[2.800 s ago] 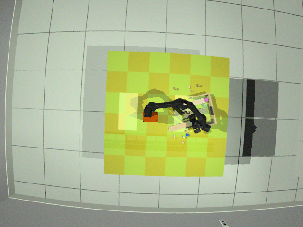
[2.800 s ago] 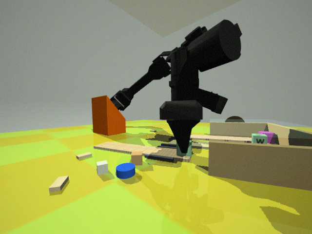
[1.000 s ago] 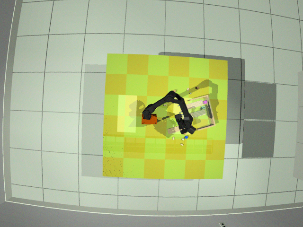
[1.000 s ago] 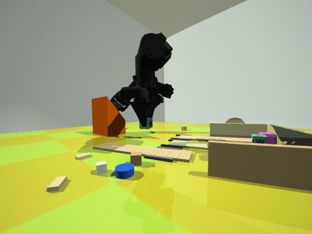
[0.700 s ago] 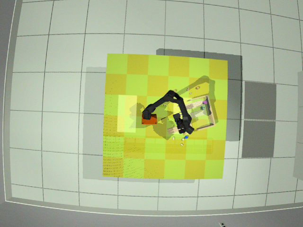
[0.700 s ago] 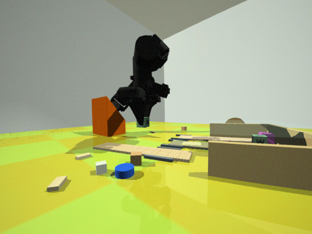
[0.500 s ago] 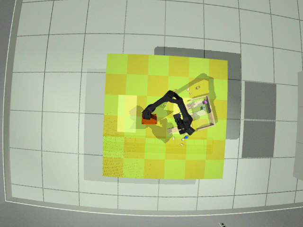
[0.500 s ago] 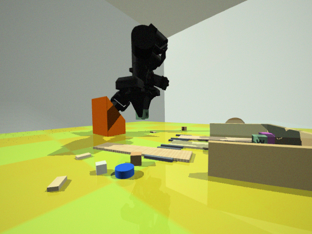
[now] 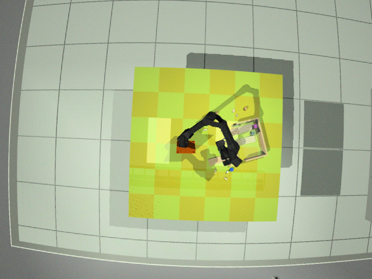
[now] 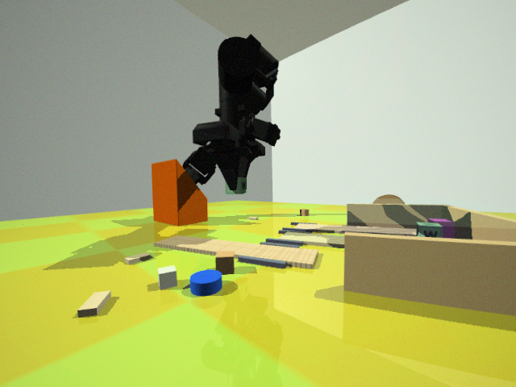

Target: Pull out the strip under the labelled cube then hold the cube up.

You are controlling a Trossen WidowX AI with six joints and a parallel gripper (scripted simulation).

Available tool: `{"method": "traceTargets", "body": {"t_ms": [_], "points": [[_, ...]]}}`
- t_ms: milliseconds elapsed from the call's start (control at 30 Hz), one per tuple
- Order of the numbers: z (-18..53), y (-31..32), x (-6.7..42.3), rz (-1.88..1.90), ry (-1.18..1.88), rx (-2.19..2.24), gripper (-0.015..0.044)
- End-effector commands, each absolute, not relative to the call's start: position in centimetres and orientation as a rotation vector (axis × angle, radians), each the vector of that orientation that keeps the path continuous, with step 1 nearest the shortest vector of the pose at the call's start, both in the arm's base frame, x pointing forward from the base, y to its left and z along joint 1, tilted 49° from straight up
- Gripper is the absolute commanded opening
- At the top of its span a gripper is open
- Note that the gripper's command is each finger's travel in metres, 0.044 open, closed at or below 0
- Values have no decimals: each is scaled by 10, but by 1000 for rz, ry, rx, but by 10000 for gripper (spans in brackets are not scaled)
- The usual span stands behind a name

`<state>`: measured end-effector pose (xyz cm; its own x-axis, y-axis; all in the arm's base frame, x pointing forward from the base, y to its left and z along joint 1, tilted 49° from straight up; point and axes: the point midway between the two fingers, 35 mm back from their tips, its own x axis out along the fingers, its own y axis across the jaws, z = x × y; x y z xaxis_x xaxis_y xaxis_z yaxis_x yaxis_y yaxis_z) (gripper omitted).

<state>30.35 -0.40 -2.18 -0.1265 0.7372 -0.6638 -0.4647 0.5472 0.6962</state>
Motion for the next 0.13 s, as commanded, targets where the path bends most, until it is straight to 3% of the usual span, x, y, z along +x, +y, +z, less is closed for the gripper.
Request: {"method": "traceTargets", "body": {"t_ms": [0,100], "points": [[-21,-5,304,1050,1344,252,0],[-21,-5,304,1050,1344,252,0]]}}
